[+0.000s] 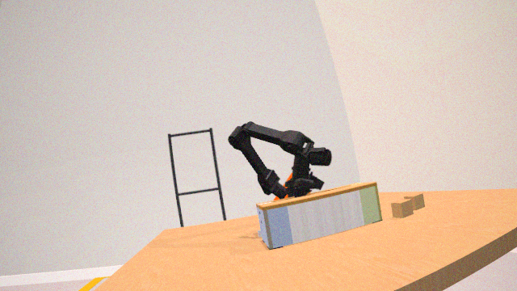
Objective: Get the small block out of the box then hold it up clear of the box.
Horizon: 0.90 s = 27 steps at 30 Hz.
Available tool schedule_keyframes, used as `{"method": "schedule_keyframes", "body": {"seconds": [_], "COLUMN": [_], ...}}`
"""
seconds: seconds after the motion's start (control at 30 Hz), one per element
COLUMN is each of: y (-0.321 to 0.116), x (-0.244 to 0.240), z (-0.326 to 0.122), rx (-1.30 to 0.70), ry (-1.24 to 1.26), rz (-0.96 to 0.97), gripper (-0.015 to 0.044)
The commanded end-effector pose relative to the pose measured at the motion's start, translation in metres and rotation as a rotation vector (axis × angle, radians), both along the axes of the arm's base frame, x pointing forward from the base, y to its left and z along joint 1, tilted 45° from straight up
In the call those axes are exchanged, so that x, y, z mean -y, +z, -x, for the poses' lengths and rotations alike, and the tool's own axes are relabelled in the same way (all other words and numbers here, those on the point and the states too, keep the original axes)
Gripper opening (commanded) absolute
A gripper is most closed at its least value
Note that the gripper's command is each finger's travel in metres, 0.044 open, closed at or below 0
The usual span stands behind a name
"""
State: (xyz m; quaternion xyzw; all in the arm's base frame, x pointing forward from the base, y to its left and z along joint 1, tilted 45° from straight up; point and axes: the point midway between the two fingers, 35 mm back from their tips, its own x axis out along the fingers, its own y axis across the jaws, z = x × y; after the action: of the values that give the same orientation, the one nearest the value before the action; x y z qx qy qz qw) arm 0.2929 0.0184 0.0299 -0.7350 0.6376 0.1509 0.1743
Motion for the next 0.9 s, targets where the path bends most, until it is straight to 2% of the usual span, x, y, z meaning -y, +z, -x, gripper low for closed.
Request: {"method": "schedule_keyframes", "body": {"seconds": [0.0,0.87], "y": [0.004,0.034], "x": [0.006,0.037], "z": [0.001,-0.002], "rx": [-0.006,-0.006], "ry": [0.003,0.003], "rz": [0.007,0.009], "gripper": [0.0400,0.0400]}}
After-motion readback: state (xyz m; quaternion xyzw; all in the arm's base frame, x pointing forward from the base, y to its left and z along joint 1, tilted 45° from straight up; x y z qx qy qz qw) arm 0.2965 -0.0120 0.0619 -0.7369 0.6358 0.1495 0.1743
